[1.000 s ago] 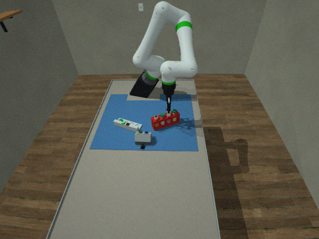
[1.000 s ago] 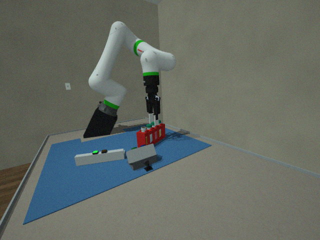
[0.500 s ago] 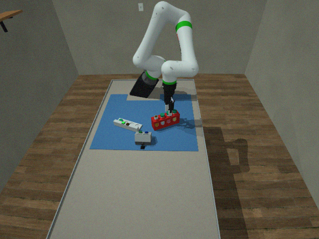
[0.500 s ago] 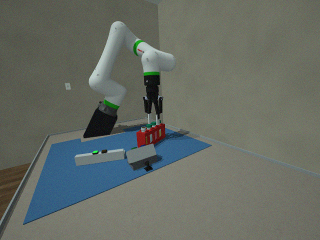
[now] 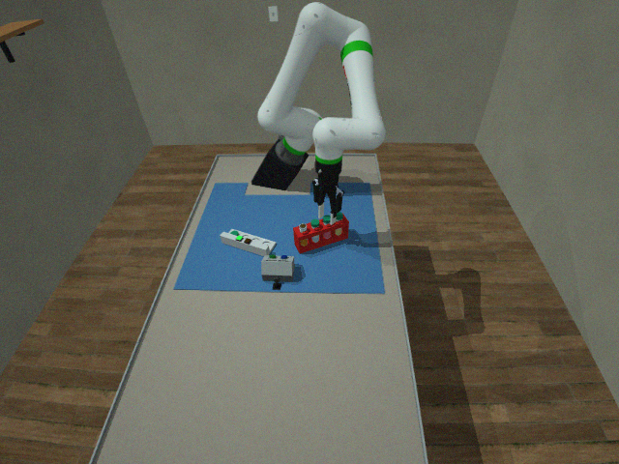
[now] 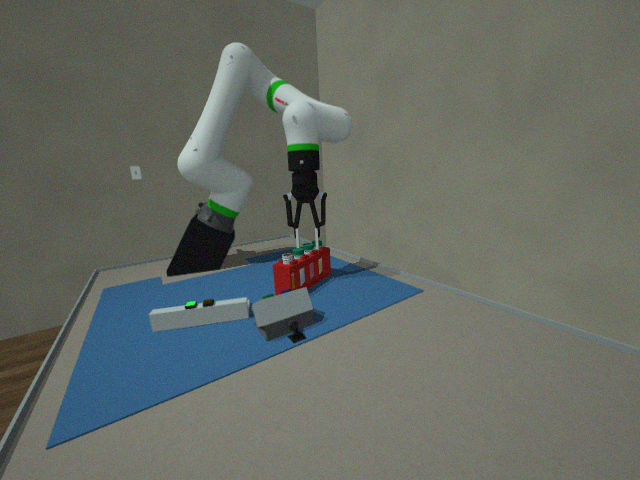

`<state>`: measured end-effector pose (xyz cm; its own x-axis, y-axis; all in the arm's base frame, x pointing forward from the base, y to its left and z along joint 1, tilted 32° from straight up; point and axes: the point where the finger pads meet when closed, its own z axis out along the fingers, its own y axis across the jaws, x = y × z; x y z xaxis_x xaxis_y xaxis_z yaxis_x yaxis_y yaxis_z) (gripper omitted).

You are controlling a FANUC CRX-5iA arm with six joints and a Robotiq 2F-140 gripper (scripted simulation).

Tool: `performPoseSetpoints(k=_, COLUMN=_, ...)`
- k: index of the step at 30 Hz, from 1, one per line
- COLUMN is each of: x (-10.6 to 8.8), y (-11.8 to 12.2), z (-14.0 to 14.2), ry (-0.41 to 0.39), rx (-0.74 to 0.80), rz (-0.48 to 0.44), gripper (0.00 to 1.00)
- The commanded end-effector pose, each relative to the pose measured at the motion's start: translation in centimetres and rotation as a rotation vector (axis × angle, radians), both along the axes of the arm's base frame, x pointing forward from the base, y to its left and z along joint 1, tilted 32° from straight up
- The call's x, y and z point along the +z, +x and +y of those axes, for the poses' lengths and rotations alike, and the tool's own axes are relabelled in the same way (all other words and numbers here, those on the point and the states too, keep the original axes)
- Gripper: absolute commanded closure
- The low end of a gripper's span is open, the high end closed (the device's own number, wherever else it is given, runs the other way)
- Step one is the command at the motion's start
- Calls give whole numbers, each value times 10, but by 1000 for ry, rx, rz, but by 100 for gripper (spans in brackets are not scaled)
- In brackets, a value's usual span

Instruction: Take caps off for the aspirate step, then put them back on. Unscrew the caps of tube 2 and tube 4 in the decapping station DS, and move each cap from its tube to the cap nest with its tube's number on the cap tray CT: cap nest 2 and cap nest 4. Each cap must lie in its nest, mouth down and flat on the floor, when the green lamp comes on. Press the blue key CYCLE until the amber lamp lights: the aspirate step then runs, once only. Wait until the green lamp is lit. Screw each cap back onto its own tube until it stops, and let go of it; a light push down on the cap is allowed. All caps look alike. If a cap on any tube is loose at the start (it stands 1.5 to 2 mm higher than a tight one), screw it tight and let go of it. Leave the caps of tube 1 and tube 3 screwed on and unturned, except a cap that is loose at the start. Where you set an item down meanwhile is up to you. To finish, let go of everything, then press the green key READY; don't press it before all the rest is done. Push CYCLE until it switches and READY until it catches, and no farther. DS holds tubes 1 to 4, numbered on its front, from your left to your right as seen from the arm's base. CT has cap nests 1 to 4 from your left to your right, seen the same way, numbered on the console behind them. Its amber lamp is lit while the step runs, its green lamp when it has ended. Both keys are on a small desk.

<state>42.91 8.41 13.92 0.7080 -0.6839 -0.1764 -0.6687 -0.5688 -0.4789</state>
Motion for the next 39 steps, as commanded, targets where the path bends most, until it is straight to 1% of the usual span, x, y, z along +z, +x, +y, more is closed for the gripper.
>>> performPoseSetpoints(k=1, x=0, y=0, z=0, ry=12, rx=32, rz=-13, gripper=65)
performPoseSetpoints(k=4, x=0, y=0, z=0, ry=12, rx=32, rz=-13, gripper=65)
performPoseSetpoints(k=5, x=0, y=0, z=0, ry=12, rx=32, rz=-13, gripper=100)
performPoseSetpoints(k=19, x=0, y=0, z=0, ry=12, rx=32, rz=-13, gripper=100)
performPoseSetpoints(k=32, x=0, y=0, z=0, ry=155, rx=-506, rz=281, gripper=100)
performPoseSetpoints(k=34, x=0, y=0, z=0, ry=169, rx=-567, rz=313, gripper=100)
performPoseSetpoints(k=36, x=0, y=0, z=0, ry=169, rx=-567, rz=313, gripper=100)
performPoseSetpoints(k=39, x=0, y=0, z=0, ry=203, rx=-695, rz=383, gripper=100)
